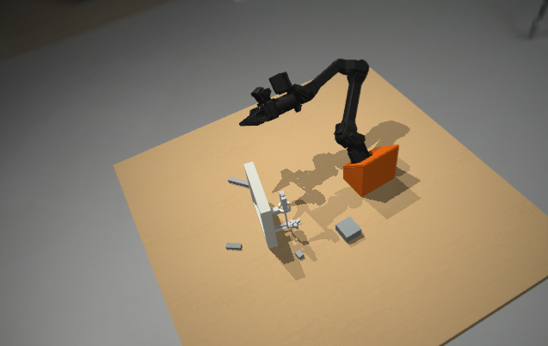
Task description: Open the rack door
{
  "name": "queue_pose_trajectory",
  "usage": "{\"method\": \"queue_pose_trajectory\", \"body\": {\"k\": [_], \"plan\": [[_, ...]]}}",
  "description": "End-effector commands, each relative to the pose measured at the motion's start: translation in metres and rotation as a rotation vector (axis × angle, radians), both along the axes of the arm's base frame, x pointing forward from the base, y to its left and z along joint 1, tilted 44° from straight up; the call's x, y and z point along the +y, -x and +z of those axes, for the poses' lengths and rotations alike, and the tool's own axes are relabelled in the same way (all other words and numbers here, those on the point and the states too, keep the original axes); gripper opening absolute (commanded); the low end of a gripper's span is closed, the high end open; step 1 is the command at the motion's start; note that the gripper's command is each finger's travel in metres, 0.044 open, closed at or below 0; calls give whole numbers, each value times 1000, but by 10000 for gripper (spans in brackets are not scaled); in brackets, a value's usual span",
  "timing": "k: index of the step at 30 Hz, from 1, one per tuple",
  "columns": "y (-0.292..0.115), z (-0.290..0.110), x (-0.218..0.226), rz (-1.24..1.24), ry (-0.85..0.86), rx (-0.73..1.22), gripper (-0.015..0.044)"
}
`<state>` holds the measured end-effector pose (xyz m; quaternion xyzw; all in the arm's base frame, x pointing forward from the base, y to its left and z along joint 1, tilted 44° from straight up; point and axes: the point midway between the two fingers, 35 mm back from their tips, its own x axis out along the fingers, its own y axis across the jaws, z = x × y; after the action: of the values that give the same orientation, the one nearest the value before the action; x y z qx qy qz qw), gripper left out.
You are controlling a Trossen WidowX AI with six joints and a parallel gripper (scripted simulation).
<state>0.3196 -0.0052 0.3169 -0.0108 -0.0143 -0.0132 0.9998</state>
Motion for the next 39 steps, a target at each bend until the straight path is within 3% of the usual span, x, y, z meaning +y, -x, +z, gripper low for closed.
{"method": "queue_pose_trajectory", "body": {"k": [1,5,39], "plan": [[-1,-1,0,-1,0,4,374],[-12,-11,2,-10,2,80,291],[-68,-128,46,-193,-126,830,291]]}}
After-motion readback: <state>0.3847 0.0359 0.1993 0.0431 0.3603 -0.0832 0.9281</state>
